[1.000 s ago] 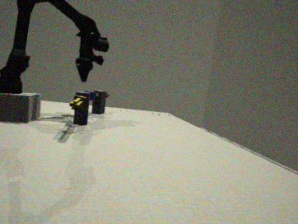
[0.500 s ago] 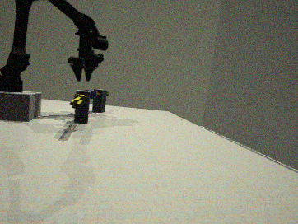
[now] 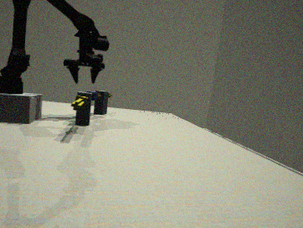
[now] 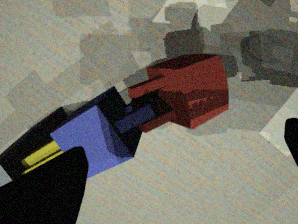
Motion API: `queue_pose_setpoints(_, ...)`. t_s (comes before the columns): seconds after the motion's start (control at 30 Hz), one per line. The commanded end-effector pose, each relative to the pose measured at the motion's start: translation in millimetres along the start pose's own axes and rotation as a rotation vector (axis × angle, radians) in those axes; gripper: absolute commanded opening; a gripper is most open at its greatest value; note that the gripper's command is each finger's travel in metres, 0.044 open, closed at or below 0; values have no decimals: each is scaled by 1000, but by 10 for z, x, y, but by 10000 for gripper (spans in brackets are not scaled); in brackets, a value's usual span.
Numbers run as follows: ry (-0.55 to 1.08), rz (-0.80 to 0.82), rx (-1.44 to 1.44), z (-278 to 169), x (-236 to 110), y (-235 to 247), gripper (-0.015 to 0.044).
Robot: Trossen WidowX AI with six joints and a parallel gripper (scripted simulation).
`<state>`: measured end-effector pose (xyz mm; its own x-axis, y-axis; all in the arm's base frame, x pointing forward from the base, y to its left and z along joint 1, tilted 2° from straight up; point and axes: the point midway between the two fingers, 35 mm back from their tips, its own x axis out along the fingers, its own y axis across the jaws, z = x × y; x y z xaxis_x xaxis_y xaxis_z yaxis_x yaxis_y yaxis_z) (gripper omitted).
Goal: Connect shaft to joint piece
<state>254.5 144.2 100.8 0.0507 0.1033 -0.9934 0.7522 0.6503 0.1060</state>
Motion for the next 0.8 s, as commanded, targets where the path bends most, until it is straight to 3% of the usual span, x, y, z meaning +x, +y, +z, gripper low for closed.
queue_pose_setpoints(0.0,5,16,132,-3,7,-10,440)
queue_pose_setpoints(0.77,48,84,824,6,56,-32,440)
